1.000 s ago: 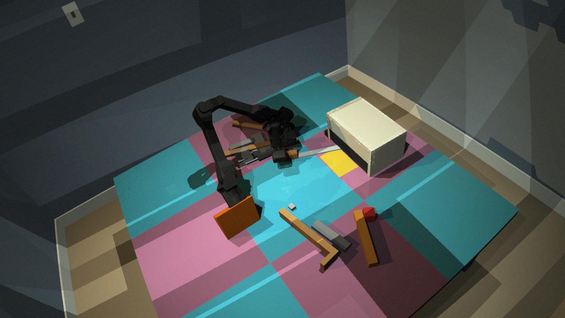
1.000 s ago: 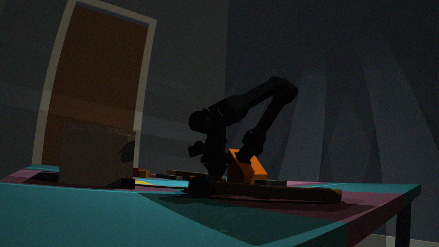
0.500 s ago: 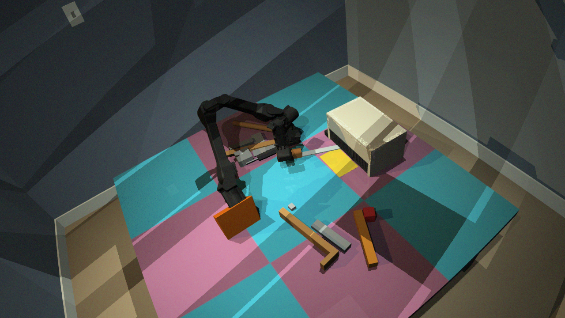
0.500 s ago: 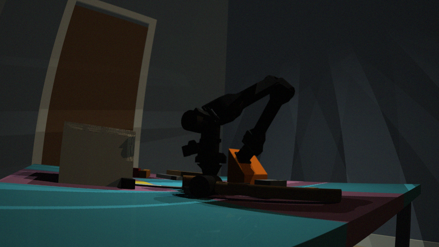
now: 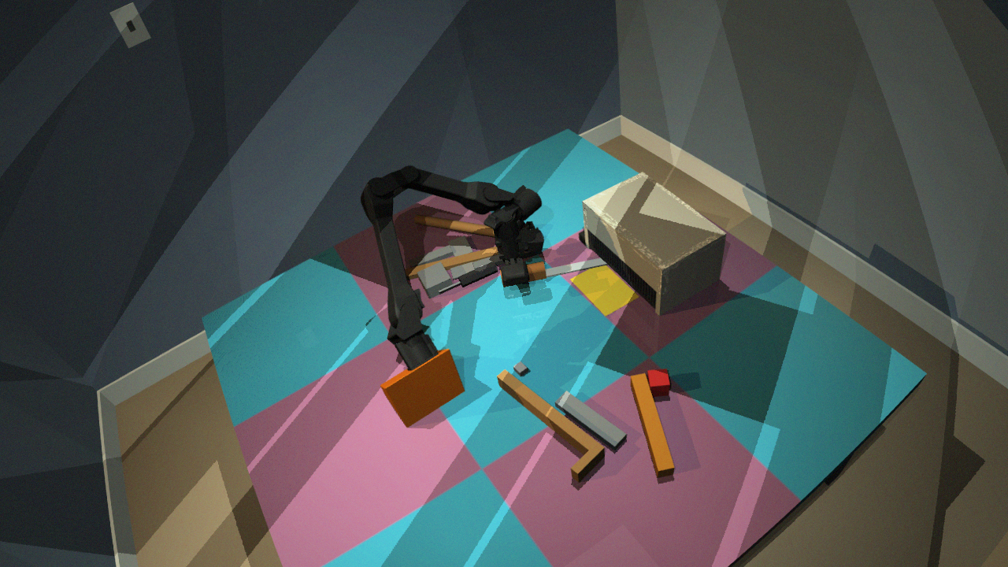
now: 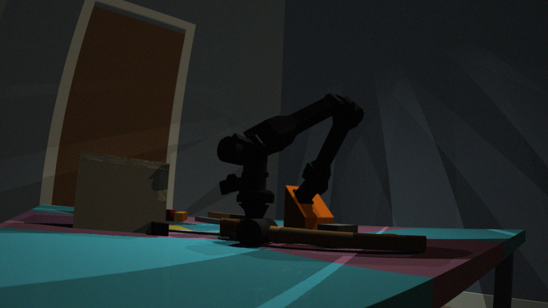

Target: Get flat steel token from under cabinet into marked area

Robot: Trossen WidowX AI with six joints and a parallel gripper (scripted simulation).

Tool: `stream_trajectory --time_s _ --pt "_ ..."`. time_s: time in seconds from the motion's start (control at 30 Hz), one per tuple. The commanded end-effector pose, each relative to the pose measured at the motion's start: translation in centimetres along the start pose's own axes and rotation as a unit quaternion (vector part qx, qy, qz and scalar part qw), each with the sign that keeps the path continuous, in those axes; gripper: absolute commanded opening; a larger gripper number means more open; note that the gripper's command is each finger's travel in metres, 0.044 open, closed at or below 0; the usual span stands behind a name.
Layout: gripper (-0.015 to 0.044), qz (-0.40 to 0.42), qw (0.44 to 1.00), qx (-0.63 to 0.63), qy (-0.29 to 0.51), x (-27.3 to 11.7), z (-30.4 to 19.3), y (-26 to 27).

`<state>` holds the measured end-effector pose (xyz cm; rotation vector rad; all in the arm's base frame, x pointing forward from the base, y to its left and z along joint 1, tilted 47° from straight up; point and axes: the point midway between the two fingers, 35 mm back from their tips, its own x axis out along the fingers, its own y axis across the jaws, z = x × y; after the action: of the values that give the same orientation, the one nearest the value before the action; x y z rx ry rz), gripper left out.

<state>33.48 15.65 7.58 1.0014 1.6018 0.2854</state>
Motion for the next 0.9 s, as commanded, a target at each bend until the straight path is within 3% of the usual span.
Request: stream_trajectory --time_s 0.0,0.87 --pt "0.0 0.001 1.0 -0.001 0.002 0.0 0.5 0.0" --pt "0.0 0.001 1.0 -0.001 0.001 0.0 3.6 0.3"
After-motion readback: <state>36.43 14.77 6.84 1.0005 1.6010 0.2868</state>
